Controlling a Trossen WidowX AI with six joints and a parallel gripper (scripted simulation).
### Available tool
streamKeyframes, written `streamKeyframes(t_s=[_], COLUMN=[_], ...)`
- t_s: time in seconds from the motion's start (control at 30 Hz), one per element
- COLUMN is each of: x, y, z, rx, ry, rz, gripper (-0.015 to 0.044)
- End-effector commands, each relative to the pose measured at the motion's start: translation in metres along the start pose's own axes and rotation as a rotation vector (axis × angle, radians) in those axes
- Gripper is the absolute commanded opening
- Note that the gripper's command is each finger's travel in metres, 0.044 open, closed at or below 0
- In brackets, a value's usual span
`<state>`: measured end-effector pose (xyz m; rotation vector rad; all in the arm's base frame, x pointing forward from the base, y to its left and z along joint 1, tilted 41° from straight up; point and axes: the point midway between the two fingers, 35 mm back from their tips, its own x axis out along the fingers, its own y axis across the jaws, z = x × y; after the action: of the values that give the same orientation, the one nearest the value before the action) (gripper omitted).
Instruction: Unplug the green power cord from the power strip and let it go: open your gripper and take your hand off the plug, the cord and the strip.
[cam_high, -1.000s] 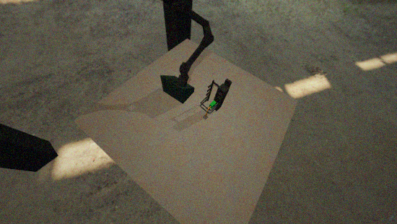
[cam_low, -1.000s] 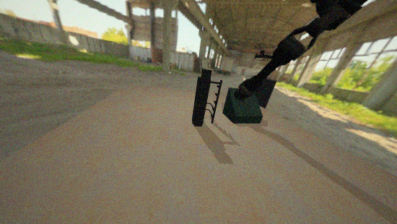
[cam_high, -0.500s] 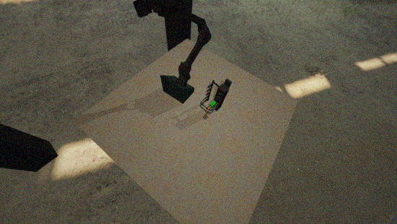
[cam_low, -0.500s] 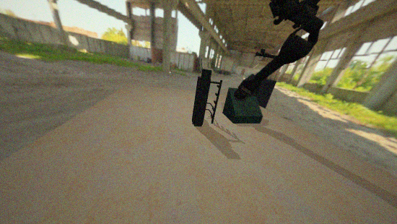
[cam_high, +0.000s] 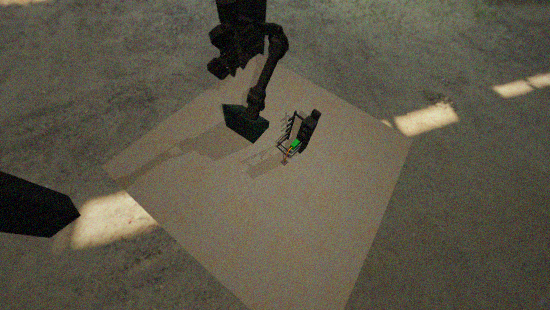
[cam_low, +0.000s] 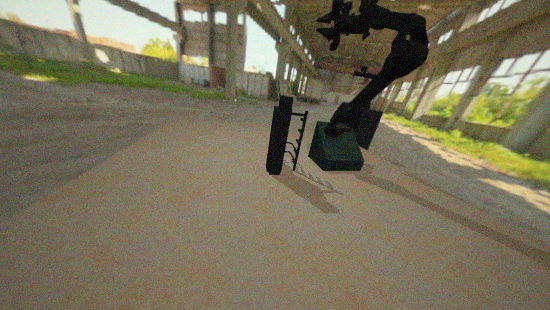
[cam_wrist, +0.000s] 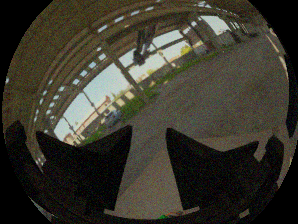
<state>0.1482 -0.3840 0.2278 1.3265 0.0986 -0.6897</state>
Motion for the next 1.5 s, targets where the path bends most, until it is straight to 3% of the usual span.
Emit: streamKeyframes(t_s=[0.0, 0.2, 0.43, 0.63, 0.87, 1.47], x=[0.044, 0.094, 0.116, 0.106, 0.056, 0.043], y=[-0.011, -0.022, -0.042, -0.06, -0.093, -0.087], z=[-0.049, -0.144, -0.258, -0.336, -0.439, -0.454], rx=[0.088, 0.193, 0.241, 0.243, 0.194, 0.185], ry=[0.164, 0.436, 0.692, 0.86, 1.06, 1.072], rz=[-0.073, -0.226, -0.496, -0.717, -1.118, -1.16], gripper=[0.016, 0.016, 0.016, 0.016, 0.016, 0.016])
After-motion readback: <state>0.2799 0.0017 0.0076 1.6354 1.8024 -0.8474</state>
